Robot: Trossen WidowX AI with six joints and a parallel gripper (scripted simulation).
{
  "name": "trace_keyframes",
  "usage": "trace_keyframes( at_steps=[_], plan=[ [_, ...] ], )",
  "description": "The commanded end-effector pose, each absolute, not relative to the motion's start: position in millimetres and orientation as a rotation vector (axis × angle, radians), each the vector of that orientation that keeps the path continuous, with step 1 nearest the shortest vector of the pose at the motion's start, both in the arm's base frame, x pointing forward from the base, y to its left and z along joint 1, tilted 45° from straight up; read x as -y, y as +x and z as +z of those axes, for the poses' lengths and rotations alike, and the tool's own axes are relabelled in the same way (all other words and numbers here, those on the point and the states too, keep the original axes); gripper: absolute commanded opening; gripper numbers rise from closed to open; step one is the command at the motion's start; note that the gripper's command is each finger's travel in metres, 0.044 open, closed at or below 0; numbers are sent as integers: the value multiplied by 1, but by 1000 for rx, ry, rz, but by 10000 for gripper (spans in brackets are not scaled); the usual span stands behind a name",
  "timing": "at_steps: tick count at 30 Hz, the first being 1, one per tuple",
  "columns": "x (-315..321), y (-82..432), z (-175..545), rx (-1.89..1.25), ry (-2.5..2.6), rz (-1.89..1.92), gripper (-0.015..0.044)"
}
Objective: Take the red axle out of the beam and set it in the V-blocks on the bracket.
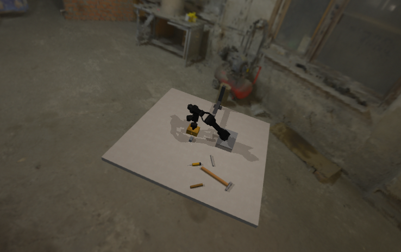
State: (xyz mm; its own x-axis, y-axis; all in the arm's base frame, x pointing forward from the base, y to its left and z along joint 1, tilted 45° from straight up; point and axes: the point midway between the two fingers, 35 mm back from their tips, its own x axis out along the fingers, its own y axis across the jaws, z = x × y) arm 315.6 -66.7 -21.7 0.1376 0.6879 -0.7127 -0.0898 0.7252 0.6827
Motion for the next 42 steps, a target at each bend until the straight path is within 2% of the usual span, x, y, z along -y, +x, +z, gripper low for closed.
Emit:
trace_keyframes(
  at_steps=[1, 14, 42],
  plan=[
    [109, 308, -60, -1015, -30, 1008, 440],
    [121, 303, -75, -639, -570, 1306, 440],
    [113, 306, -84, -632, -580, 1311, 440]
  ],
)
